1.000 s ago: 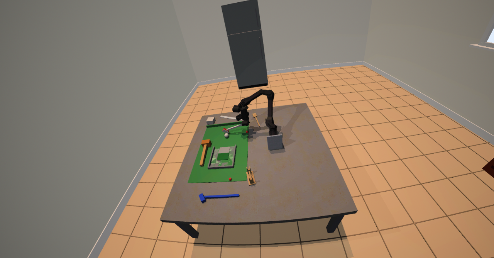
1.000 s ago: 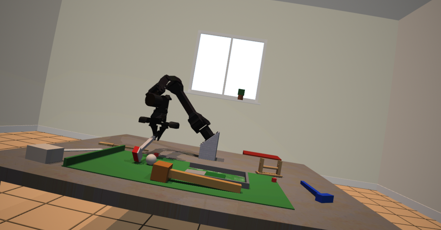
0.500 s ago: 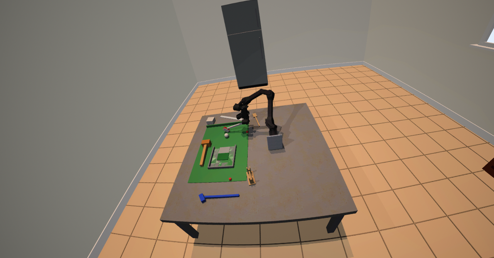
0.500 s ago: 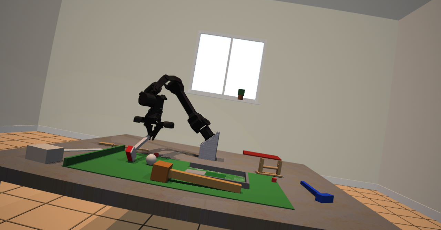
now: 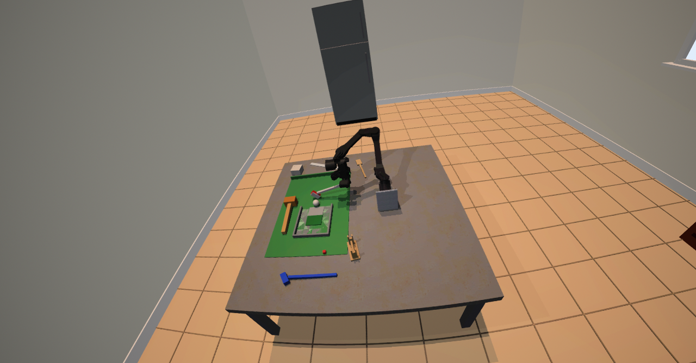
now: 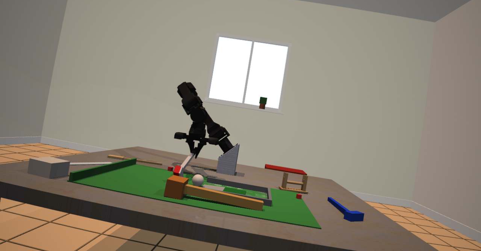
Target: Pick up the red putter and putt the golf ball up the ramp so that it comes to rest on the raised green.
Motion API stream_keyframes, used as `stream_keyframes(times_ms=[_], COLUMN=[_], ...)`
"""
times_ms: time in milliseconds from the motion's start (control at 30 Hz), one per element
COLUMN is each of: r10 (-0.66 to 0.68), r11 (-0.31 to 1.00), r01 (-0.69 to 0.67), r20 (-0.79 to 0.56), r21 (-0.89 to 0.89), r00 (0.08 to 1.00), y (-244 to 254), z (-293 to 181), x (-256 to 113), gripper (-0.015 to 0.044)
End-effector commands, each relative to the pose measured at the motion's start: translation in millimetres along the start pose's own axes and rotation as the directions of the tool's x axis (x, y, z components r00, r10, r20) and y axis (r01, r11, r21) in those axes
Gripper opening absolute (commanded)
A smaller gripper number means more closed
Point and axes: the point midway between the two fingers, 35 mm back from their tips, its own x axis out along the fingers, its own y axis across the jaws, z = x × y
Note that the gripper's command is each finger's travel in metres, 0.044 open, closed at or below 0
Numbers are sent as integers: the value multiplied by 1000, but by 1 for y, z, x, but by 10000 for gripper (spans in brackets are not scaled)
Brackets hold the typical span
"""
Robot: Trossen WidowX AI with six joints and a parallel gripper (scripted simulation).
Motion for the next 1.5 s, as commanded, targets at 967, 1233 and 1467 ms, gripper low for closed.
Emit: stream_keyframes(times_ms=[967, 1233, 1467], r10=[-13, -13, -13], r11=[1000, 1000, 1000], r01=[13, 13, 13], r20=[6, 6, 6], r21=[11, 11, 11], r00=[1000, 1000, 1000], y=[4, 4, 4], z=[0, 0, 0], x=[-52, -52, -52], gripper=[0, 0, 0])
